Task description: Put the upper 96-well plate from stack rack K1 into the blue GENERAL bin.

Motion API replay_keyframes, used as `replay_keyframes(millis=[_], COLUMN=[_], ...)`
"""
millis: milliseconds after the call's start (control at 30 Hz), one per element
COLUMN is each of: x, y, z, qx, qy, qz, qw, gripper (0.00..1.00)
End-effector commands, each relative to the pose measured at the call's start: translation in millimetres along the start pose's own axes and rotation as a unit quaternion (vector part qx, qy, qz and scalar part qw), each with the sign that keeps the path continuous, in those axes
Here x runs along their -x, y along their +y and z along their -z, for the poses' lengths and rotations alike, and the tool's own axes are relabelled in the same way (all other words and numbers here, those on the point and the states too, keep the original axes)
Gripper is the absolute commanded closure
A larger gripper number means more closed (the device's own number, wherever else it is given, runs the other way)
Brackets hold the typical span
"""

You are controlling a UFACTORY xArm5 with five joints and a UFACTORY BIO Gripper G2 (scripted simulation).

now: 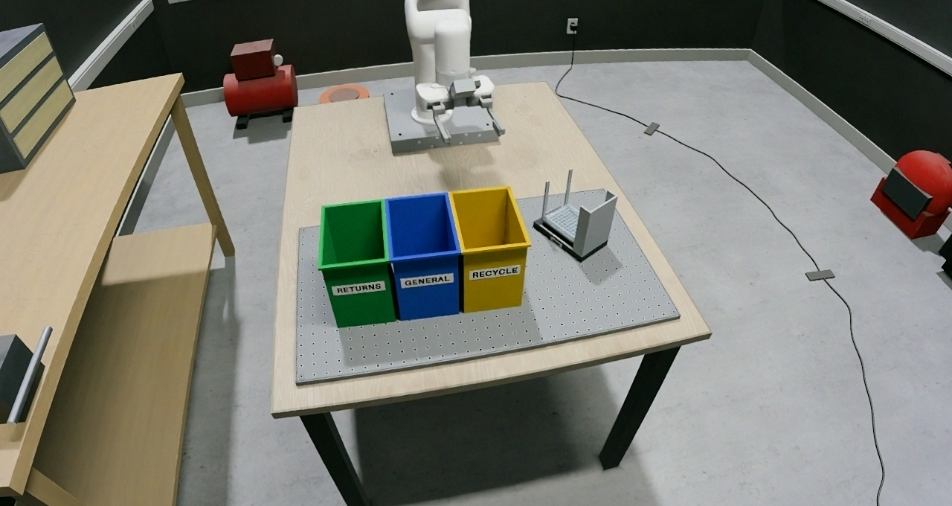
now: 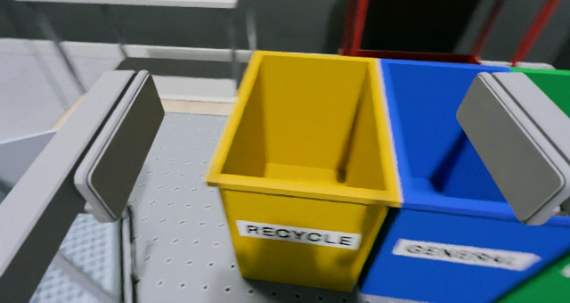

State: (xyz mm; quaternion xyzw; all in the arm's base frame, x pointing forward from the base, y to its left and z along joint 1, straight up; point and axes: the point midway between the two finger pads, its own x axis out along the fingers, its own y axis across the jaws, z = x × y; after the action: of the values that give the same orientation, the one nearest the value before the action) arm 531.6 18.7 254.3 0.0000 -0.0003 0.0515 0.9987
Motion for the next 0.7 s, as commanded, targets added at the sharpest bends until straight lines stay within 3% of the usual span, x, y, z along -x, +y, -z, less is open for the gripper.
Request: replay_keyframes(millis=[0, 133, 267, 667], x=[-5.1, -10.3, -15.5, -28.6], y=[14.3, 33.0, 51.8, 98.9], z=[2.0, 6.4, 10.9, 22.0], qx=[0.002, 0.002, 0.002, 0.002], qy=[-0.002, -0.001, -0.001, -0.001], qz=[-0.052, -0.119, -0.184, -0.189], qw=[0.9986, 0.9929, 0.9828, 0.9821], gripper=[0.63, 0.63, 0.63, 0.63])
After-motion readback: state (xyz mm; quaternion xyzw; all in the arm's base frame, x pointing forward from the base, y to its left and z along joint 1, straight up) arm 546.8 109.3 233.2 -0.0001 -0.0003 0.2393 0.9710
